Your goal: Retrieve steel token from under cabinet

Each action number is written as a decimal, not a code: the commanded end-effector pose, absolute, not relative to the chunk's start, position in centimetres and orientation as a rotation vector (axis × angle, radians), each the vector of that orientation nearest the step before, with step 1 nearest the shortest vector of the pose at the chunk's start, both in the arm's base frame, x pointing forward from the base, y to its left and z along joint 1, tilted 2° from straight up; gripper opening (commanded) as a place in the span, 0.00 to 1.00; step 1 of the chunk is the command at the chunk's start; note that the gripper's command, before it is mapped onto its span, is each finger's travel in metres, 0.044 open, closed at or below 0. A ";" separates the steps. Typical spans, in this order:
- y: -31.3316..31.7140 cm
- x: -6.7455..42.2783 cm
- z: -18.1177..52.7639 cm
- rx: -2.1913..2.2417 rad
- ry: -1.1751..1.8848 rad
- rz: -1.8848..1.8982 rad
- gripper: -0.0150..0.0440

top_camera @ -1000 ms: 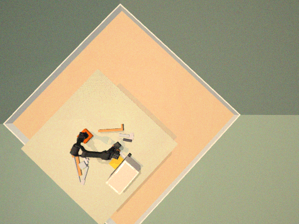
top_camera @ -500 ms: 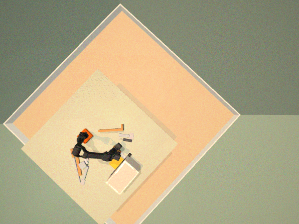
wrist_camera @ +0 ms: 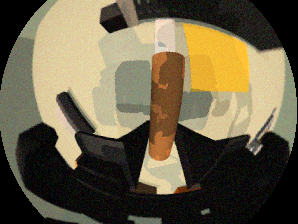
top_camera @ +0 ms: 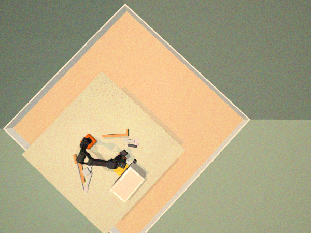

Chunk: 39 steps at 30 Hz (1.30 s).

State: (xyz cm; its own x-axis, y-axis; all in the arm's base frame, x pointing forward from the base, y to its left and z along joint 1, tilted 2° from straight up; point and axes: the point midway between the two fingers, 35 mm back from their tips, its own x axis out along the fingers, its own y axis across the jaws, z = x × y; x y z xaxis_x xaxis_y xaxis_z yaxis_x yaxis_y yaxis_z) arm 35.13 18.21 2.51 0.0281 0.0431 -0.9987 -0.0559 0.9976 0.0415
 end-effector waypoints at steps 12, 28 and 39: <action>18.3 36.7 2.6 -0.012 1.538 0.082 0.25; 18.3 38.2 2.7 -0.012 1.537 0.082 0.25; 17.0 38.4 2.5 -0.013 1.537 0.081 0.25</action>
